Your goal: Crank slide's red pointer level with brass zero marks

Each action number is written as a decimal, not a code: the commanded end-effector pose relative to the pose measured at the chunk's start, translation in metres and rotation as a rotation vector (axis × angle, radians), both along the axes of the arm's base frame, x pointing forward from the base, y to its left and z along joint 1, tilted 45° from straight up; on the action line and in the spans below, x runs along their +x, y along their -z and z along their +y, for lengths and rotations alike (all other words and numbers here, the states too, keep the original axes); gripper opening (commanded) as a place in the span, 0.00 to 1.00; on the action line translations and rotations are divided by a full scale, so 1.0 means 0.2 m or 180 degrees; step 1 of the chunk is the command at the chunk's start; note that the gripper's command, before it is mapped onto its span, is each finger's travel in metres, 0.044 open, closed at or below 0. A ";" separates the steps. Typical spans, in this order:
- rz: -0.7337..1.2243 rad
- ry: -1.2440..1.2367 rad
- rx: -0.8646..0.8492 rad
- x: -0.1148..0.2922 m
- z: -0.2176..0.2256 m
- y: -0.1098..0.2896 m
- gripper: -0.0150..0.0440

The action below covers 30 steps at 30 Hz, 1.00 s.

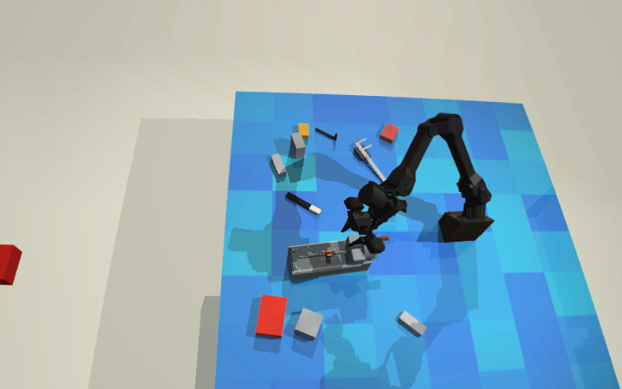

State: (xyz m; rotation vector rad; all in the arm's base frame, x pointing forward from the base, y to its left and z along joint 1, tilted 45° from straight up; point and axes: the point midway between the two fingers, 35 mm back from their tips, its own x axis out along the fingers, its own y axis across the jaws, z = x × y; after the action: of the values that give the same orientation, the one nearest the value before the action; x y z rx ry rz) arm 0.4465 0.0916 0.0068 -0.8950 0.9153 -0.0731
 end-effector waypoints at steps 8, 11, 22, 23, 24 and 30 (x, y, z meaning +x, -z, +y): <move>0.0003 0.0001 0.0005 0.00 0.13 -0.13 1.00; 0.0002 0.0000 0.0006 -0.01 0.17 -0.17 1.00; 0.0002 0.0000 0.0006 -0.01 0.17 -0.17 1.00; 0.0002 0.0000 0.0006 -0.01 0.17 -0.17 1.00; 0.0002 0.0000 0.0006 -0.01 0.17 -0.17 1.00; 0.0002 0.0000 0.0006 -0.01 0.17 -0.17 1.00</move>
State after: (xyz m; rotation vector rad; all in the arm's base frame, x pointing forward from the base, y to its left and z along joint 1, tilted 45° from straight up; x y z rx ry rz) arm 0.4448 0.1269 0.0406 -0.8958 0.9160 -0.0657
